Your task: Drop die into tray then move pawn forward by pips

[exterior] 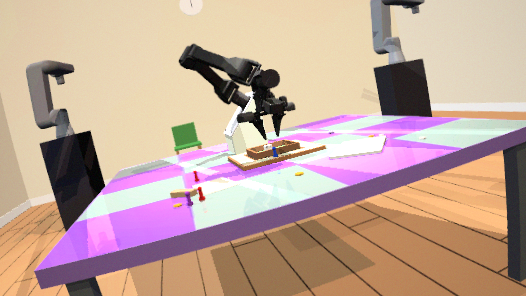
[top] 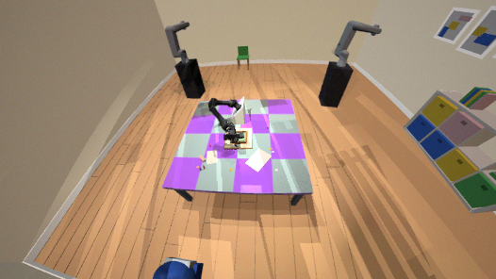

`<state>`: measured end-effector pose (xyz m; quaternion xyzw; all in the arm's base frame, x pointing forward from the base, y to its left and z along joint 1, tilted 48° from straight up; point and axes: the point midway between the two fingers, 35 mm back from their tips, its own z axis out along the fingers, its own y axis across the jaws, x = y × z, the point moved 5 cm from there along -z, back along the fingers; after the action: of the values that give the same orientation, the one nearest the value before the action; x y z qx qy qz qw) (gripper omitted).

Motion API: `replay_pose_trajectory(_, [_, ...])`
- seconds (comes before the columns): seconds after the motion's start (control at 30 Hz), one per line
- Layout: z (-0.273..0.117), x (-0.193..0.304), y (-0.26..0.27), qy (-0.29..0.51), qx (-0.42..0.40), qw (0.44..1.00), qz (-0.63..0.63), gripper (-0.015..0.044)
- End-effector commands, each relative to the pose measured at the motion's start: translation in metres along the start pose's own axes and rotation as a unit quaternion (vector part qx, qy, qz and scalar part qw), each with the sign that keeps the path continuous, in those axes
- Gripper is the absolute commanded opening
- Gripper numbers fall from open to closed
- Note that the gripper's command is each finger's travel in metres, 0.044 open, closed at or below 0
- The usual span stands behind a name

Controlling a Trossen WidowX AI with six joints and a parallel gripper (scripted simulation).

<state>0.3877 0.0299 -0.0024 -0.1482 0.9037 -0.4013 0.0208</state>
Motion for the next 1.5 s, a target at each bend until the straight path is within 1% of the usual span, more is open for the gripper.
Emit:
replay_pose_trajectory(0.0, [0.012, 0.001, 0.0, 0.003, 0.003, 1.0, 0.0, 0.02])
replay_pose_trajectory(0.97, [0.053, 0.001, 0.0, 0.004, 0.004, 1.0, -0.001, 0.02])
replay_pose_trajectory(1.13, [0.053, 0.001, 0.0, 0.004, 0.004, 1.0, -0.001, 0.0069])
replay_pose_trajectory(1.47, [0.053, 0.001, 0.0, 0.004, 0.004, 1.0, -0.001, 0.0002])
